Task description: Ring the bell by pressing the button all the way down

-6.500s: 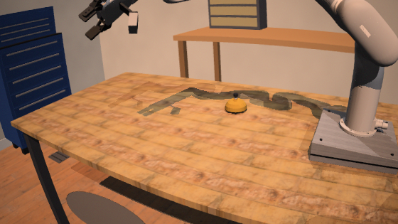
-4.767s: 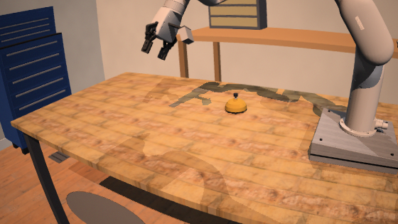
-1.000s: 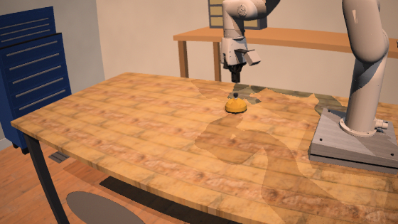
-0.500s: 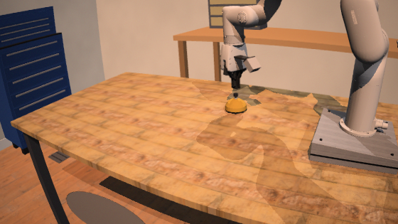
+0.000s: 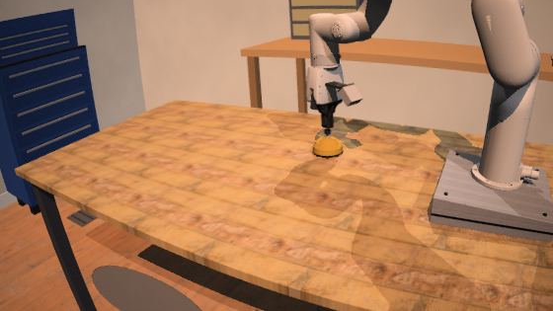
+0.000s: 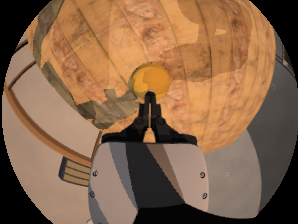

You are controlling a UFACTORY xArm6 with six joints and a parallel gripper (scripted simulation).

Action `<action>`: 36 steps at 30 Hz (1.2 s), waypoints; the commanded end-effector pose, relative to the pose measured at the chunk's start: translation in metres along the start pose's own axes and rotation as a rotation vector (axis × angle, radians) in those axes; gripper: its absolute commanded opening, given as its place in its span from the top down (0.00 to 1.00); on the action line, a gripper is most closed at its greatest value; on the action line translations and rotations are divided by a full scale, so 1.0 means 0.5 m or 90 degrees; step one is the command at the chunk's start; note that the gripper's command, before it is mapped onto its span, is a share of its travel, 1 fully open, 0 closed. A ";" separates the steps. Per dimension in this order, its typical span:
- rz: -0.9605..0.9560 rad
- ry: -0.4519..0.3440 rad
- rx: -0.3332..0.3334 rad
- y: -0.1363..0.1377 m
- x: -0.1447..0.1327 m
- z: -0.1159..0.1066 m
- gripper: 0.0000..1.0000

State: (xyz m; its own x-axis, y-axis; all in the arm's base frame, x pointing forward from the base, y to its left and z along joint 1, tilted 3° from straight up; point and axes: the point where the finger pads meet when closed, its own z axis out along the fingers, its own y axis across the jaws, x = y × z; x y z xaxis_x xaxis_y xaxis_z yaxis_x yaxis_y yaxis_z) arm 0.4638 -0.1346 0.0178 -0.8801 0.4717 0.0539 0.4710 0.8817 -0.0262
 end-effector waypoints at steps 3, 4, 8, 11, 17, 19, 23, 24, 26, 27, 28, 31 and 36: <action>0.000 -0.003 -0.001 0.001 -0.003 -0.001 1.00; 0.000 -0.003 -0.001 0.001 -0.003 -0.001 1.00; 0.000 -0.003 -0.001 0.001 -0.003 0.000 1.00; 0.000 -0.003 -0.001 0.001 -0.003 0.000 1.00; 0.000 -0.003 -0.001 0.001 -0.003 0.000 1.00; 0.000 -0.003 -0.001 0.001 -0.003 0.001 1.00; 0.000 -0.003 -0.001 0.001 -0.003 0.008 1.00; 0.000 -0.003 -0.001 0.001 -0.003 0.011 1.00; 0.000 -0.003 -0.001 0.001 -0.003 0.011 1.00; 0.000 -0.003 -0.001 0.001 -0.003 0.013 1.00; 0.000 -0.003 -0.001 0.001 -0.003 0.015 1.00; 0.000 -0.003 -0.001 0.001 -0.003 0.019 1.00; 0.000 -0.003 -0.001 0.001 -0.003 0.019 1.00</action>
State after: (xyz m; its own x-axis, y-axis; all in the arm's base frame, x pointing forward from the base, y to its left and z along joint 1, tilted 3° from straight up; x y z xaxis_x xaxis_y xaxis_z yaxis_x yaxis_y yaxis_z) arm 0.4633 -0.1346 0.0067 -0.8801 0.4717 0.0538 0.4710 0.8817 -0.0262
